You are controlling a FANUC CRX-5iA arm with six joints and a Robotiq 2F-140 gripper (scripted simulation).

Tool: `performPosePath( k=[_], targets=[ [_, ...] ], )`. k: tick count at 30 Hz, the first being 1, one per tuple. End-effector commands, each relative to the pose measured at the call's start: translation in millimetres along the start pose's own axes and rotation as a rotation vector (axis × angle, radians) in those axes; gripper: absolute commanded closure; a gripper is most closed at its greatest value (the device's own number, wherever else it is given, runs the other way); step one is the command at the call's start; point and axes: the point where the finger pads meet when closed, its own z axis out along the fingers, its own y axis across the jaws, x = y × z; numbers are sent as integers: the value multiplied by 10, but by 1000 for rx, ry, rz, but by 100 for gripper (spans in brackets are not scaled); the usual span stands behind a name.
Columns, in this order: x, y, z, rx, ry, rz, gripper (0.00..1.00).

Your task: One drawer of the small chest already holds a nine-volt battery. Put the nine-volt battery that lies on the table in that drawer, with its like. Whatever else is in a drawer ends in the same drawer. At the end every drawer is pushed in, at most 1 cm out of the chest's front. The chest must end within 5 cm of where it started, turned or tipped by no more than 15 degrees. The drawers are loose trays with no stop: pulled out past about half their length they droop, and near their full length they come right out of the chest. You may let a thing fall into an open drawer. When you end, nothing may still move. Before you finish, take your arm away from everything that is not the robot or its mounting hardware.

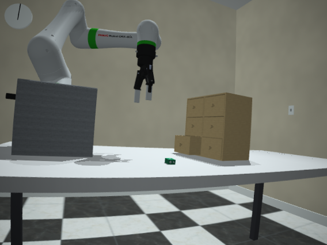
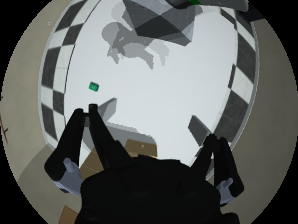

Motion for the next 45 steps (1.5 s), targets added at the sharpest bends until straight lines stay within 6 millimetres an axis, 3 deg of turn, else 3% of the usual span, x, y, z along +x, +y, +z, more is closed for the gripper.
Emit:
performPosePath(
  k=[1,6,16,27,34,36,45],
  targets=[
    [-1,-1,-2,0,0,0,0],
    [-1,-1,-55,0,0,0,0],
    [-1,-1,-612,0,0,0,0],
    [-50,2,-658,0,0,0,0],
    [-428,29,-658,0,0,0,0],
    [-428,29,-658,0,0,0,0],
    [-1061,73,-658,0,0,0,0]
  ],
)
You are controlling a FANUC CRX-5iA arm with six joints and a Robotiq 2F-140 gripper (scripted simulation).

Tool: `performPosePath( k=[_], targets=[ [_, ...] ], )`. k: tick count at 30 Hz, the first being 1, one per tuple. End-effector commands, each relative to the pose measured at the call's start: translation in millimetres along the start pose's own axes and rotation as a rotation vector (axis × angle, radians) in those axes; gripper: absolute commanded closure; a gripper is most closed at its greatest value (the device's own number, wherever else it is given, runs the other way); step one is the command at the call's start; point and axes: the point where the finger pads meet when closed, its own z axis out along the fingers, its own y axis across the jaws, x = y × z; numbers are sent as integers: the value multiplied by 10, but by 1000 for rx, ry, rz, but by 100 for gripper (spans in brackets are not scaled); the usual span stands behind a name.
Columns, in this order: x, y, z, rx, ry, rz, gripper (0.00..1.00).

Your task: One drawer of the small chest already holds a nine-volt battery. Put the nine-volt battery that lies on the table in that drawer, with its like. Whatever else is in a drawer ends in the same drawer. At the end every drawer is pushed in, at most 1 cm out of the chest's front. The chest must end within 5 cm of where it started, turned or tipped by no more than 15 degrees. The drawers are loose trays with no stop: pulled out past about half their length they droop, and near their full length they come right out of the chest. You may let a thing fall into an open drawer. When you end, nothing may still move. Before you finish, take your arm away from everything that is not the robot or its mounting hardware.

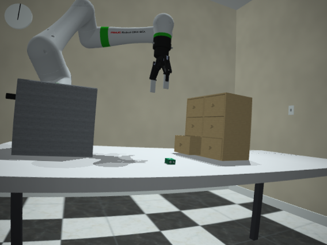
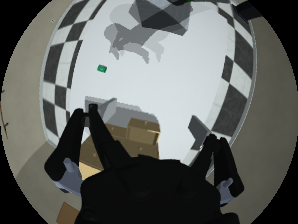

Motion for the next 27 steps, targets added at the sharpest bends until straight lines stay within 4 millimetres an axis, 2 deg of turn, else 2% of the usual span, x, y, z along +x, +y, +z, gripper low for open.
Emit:
performPosePath(
  k=[1,6,16,23,25,27],
  targets=[
    [-241,19,-3,0,-1,0,0],
    [-368,28,-3,0,-1,0,0],
    [-410,28,29,6,2,-13,0],
    [-675,28,294,49,28,-120,0],
    [-675,28,294,49,28,-120,0],
    [-793,28,411,68,40,-167,0]
  ],
)
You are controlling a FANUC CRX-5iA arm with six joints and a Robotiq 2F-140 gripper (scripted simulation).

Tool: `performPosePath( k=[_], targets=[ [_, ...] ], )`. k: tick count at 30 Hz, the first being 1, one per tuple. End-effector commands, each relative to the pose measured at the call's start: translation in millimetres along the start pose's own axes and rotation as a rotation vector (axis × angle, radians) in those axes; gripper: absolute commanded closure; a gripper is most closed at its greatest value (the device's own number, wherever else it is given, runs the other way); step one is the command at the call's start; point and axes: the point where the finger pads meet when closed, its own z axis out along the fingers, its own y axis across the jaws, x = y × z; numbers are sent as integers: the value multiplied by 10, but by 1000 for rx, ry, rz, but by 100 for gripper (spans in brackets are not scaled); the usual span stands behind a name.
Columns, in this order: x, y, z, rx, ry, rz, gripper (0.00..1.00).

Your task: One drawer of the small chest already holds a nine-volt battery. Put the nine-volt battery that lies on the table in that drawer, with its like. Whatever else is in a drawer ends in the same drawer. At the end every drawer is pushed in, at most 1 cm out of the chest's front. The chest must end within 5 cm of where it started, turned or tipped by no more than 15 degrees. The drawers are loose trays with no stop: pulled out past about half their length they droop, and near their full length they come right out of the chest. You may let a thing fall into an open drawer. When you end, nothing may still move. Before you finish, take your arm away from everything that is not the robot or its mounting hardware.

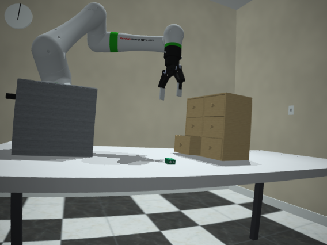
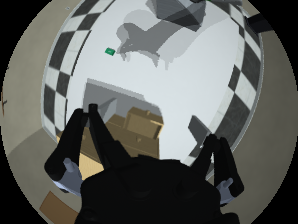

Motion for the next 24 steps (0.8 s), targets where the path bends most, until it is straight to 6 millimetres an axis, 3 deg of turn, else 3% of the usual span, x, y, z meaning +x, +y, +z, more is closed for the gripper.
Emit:
performPosePath(
  k=[1,11,24],
  targets=[
    [-179,-9,168,27,16,-69,0],
    [-676,-45,639,106,64,-264,0],
    [-716,-48,676,112,67,-279,0]
  ],
)
